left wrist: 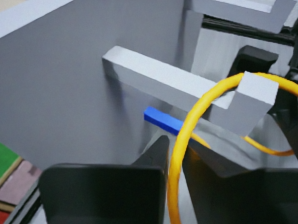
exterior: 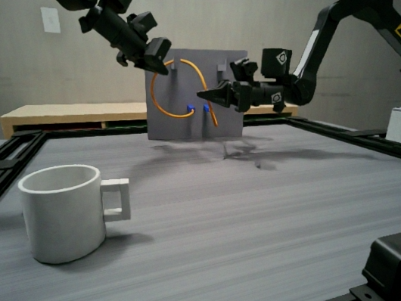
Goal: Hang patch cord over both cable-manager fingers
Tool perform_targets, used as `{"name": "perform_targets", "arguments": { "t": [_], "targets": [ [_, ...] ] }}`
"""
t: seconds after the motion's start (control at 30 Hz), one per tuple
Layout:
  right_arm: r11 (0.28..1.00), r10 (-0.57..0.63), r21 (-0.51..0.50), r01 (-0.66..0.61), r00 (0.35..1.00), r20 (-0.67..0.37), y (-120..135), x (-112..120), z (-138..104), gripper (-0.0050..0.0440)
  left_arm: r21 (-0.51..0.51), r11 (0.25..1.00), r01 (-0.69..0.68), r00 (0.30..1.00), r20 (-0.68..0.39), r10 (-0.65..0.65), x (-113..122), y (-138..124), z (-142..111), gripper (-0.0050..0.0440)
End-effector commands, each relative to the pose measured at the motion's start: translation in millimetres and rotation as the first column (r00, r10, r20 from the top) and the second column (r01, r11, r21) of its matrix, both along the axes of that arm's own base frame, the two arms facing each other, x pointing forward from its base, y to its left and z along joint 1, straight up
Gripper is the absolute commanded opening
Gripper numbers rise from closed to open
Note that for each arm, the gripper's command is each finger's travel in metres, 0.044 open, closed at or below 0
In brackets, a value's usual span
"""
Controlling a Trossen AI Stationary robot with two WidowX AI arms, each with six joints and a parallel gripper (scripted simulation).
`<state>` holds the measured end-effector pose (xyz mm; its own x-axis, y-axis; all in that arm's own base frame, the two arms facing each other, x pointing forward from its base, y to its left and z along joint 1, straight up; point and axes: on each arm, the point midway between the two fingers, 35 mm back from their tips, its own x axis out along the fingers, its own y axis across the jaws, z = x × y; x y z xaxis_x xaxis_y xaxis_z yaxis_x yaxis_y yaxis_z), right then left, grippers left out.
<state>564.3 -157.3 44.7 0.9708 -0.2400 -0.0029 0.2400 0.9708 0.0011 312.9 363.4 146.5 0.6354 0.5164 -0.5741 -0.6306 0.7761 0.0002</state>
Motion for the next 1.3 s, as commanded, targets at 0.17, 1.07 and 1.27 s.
{"name": "perform_targets", "arguments": {
  "t": [0.17,1.07,1.27],
  "targets": [
    [1.000,-0.002,-0.017,0.003,0.999,0.045,-10.6,-8.5,25.5,0.0025,0.025,1.000,0.001,1.000,0.019,-0.001,0.7,1.5,13.1,0.0040],
    [1.000,-0.003,-0.013,0.004,0.999,0.035,-18.3,-18.1,18.1,0.0025,0.025,1.000,0.001,1.000,0.019,-0.001,0.7,1.5,13.1,0.0040],
    [1.000,-0.003,-0.013,0.004,0.999,0.035,-18.3,-18.1,18.1,0.0025,0.025,1.000,0.001,1.000,0.019,-0.001,0.7,1.5,13.1,0.0040]
  ]
}}
